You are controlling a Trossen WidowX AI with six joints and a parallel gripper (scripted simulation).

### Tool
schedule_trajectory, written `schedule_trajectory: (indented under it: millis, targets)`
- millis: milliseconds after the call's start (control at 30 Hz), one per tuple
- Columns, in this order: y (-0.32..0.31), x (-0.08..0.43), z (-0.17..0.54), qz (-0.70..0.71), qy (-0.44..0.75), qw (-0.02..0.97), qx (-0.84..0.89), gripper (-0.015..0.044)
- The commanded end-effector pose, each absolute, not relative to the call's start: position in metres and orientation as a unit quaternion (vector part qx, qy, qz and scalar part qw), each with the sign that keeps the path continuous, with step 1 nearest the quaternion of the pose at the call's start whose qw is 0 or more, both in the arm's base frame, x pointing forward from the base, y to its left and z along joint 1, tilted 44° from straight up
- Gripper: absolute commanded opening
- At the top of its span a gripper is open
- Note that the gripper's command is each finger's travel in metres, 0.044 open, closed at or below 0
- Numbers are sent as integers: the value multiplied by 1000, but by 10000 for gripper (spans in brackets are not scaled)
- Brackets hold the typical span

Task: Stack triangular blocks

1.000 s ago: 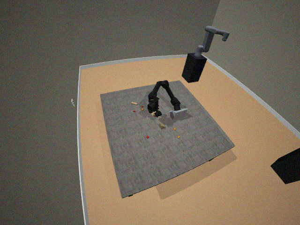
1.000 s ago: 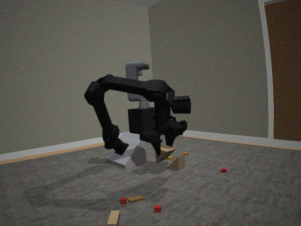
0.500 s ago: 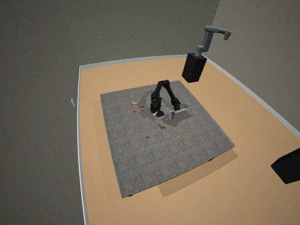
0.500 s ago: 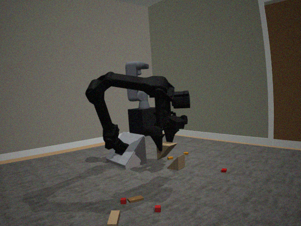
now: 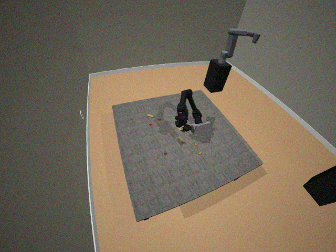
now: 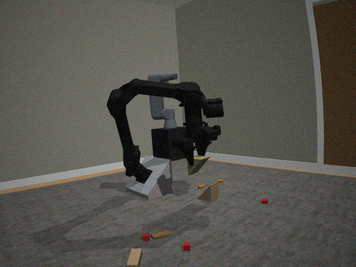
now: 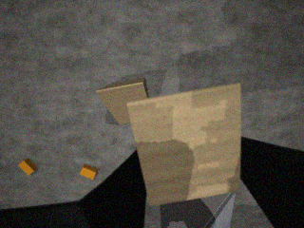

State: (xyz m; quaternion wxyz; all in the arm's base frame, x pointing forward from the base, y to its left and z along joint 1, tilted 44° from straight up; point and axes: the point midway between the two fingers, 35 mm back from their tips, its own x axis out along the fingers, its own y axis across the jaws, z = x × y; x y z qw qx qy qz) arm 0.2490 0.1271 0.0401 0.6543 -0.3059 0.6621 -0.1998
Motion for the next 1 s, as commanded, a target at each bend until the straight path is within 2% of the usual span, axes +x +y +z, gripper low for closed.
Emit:
schedule_trajectory:
  millis: [0, 433, 967]
  targets:
    - [138, 233, 35, -200, 665, 651, -308, 0]
    - [167, 185, 26, -209, 663, 648, -312, 0]
    - [135, 211, -16, -209, 662, 649, -312, 0]
